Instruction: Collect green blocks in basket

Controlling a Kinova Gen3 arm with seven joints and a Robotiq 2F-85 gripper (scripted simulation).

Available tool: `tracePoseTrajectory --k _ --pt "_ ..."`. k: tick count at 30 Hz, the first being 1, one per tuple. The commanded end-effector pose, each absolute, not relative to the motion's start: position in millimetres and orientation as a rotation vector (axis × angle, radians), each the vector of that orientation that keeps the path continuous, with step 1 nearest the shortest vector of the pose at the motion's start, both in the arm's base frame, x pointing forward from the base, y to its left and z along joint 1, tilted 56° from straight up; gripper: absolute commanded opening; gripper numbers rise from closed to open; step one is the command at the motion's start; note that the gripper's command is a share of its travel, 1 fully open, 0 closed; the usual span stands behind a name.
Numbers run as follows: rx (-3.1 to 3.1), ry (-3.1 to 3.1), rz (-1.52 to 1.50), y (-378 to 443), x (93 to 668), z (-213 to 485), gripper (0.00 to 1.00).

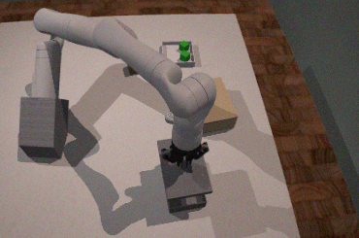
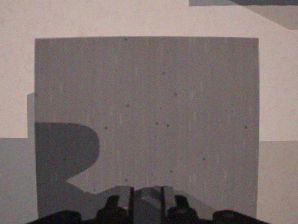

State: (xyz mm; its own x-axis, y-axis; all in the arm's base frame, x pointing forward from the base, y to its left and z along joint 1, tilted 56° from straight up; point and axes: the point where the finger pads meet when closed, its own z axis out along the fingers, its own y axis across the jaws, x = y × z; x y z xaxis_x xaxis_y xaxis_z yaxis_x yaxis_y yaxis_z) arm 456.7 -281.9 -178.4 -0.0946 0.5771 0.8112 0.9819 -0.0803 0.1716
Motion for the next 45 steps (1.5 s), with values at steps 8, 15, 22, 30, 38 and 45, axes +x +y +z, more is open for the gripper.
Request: tracePoseTrajectory --k 8,15,22,30,38,45 --pt "-1.688 -1.702 -1.065 -276 459 -183 0.1" --pt "-1.688 -1.702 -1.065 -266 461 -190 0.1" --pt "-1.688 -1.702 -1.065 -257 463 -197 0.1" --pt "-1.688 -1.702 -1.065 -244 466 -206 0.1" --pt "-1.688 -1.702 -1.065 -237 468 -211 0.1" --pt "-1.688 -1.702 -1.065 -235 468 -213 0.1"
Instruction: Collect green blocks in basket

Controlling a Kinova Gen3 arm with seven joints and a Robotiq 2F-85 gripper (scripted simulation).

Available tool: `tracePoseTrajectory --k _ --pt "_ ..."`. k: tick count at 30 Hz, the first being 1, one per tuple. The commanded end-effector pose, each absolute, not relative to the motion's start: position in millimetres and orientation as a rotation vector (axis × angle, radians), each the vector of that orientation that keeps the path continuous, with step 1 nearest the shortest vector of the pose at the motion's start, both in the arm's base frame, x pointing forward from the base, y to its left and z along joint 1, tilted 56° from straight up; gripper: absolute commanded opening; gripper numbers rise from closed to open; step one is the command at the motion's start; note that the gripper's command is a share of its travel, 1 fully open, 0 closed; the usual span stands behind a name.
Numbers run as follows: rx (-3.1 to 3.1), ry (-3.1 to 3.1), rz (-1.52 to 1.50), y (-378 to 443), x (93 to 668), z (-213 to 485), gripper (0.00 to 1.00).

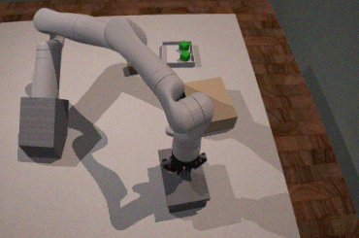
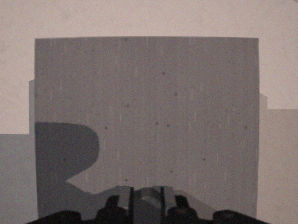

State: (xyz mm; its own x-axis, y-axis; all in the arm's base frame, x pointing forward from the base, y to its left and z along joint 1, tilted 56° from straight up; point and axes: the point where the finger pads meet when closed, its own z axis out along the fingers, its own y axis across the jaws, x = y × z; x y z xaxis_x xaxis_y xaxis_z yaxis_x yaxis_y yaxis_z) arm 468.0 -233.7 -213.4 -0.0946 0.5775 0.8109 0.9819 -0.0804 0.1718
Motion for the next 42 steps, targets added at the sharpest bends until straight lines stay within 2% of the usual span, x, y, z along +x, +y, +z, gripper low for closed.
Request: tracePoseTrajectory --k 1,42 --pt "-1.688 -1.702 -1.065 -235.0 468.2 -212.8 0.1" --pt "-1.688 -1.702 -1.065 -235.0 468.3 -212.8 0.1"
